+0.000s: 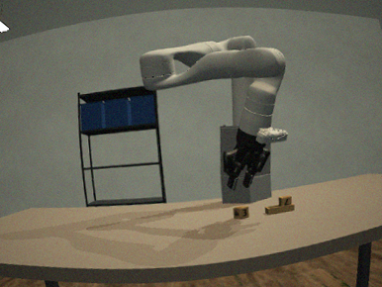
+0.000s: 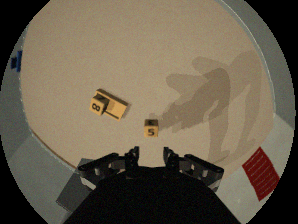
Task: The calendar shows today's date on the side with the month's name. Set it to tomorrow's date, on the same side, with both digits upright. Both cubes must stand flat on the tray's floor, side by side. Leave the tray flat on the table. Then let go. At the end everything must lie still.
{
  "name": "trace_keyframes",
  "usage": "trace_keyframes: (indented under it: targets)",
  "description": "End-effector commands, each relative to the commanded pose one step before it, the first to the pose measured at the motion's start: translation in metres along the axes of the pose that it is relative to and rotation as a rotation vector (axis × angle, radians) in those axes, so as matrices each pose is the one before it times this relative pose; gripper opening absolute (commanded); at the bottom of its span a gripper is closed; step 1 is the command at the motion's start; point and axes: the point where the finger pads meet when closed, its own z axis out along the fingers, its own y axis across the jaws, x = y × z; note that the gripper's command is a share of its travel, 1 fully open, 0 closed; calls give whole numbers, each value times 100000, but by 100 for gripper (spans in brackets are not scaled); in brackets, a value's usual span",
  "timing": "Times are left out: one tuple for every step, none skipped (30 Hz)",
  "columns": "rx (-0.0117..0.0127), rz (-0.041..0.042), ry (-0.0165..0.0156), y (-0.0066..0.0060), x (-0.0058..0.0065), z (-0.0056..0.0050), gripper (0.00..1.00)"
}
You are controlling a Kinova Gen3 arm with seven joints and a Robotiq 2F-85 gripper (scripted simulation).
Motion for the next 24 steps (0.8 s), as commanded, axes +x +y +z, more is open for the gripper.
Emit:
trace_keyframes:
  targets:
    - [-259,-203,-584,-13,106,-78,46]
    - [-5,-7,-641,11,10,20,46]
    - [-7,-9,-868,14,13,26,46]
    - [-8,-11,-1094,16,16,30,46]
    - [-9,-12,-1307,17,19,32,46]
    - [-9,-13,-1497,16,21,31,46]
    - [-8,-12,-1655,15,22,28,46]
    - [-7,-11,-1776,12,23,22,46]
    - [0,0,0,0,0,0,46]
    - [0,0,0,0,0,0,46]
    - [-5,-8,-1855,7,23,14,46]
    - [-2,-5,-1889,3,22,5,46]
    - [1,-1,-1878,-2,20,-5,46]
    - [4,3,-1823,-7,18,-14,46]
    - [7,7,-1726,-11,16,-21,46]
    - [9,10,-1592,-15,13,-27,46]
    - [11,12,-1426,-16,10,-30,46]
    - [11,12,-1234,-17,8,-30,46]
    - [11,12,-1025,-16,6,-29,46]
    - [10,11,-809,-14,4,-25,46]
    - [8,8,-594,-11,3,-19,46]
    - [5,6,-394,-7,2,-13,46]
    - [3,3,-220,-4,1,-8,46]
    - [1,1,-88,-2,0,-3,46]
